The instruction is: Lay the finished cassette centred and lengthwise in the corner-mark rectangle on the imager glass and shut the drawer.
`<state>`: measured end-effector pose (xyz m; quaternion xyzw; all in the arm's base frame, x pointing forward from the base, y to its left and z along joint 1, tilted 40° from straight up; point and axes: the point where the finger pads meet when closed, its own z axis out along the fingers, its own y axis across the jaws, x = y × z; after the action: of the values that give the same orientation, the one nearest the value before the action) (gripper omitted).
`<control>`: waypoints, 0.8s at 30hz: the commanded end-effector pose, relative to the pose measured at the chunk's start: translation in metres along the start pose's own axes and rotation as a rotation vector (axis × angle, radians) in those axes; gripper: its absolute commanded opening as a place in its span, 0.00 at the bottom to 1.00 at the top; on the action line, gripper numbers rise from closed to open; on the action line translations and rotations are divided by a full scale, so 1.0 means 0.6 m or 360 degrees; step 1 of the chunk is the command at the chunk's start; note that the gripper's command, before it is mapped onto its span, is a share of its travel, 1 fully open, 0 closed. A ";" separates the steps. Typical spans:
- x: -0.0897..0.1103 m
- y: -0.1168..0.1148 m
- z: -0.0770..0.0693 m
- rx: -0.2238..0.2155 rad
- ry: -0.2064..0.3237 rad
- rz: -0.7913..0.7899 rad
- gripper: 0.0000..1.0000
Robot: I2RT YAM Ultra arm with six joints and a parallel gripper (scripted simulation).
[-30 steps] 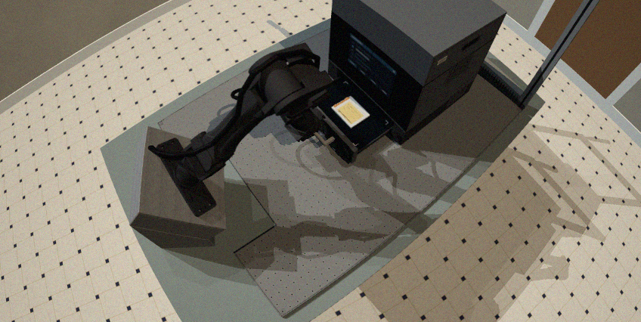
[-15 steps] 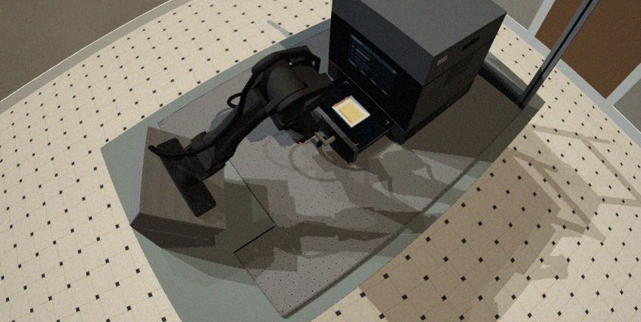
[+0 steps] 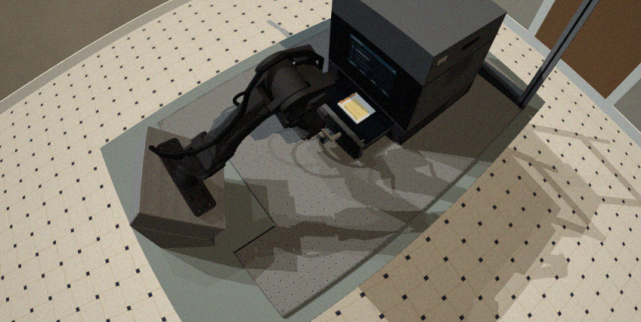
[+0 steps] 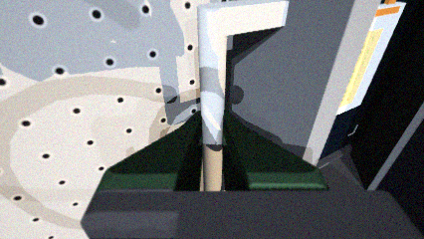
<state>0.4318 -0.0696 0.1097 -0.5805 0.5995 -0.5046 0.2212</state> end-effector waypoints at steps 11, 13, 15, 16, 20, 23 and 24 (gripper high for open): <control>-0.002 -0.040 0.021 0.0031 -0.0022 0.0003 0.00; -0.003 -0.044 0.023 0.0032 -0.0022 0.0003 0.00; -0.003 -0.048 0.025 0.0032 -0.0023 0.0003 0.00; -0.003 -0.050 0.026 0.0032 -0.0023 0.0003 0.00; -0.003 -0.055 0.027 0.0041 -0.0022 0.0006 0.00; -0.001 -0.060 0.025 0.0054 -0.0019 0.0010 0.00; -0.001 -0.061 0.024 0.0058 -0.0019 0.0011 0.00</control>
<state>0.4527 -0.0699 0.1237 -0.5804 0.5980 -0.5056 0.2233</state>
